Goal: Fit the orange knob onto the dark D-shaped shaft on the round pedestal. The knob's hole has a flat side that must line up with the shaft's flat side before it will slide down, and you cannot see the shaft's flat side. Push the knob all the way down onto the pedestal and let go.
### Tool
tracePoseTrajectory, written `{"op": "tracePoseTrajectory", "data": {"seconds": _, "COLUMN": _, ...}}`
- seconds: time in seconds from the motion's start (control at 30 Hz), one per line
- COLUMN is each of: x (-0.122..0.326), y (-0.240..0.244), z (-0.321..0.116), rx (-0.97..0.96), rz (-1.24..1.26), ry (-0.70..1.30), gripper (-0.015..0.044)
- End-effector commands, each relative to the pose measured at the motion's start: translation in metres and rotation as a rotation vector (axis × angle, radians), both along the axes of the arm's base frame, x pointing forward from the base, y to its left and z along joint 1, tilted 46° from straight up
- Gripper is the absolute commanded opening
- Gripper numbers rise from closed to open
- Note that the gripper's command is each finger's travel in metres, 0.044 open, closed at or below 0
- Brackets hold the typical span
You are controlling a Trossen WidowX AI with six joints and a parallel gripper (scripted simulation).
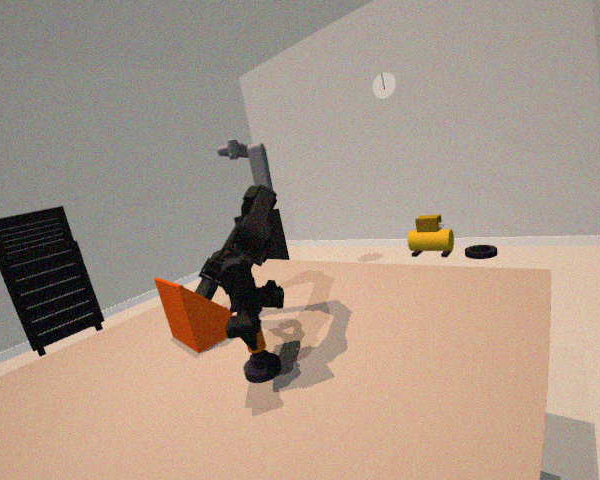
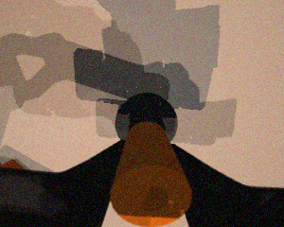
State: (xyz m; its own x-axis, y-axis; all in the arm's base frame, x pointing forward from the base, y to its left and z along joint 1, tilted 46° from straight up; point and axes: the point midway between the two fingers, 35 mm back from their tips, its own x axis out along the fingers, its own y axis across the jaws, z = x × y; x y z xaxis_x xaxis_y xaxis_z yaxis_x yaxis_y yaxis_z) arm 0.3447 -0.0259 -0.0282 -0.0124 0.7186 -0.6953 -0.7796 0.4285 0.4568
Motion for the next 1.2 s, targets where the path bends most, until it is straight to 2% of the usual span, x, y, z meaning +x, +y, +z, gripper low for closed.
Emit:
{"op": "tracePoseTrajectory", "data": {"seconds": 0.0, "x": 0.0004, "y": 0.0006, "z": -0.0011, "rx": 0.001, "rz": 0.002, "ry": -0.009, "gripper": 0.0000}}
{"op": "tracePoseTrajectory", "data": {"seconds": 0.6, "x": 0.0028, "y": -0.0009, "z": 0.0046, "rx": 0.001, "rz": 0.002, "ry": -0.009, "gripper": 0.0000}}
{"op": "tracePoseTrajectory", "data": {"seconds": 0.83, "x": 0.0031, "y": -0.0025, "z": 0.0042, "rx": 0.003, "rz": 0.141, "ry": -0.152, "gripper": 0.0000}}
{"op": "tracePoseTrajectory", "data": {"seconds": 1.17, "x": 0.0009, "y": -0.0013, "z": -0.0003, "rx": 0.003, "rz": 0.148, "ry": -0.159, "gripper": 0.0000}}
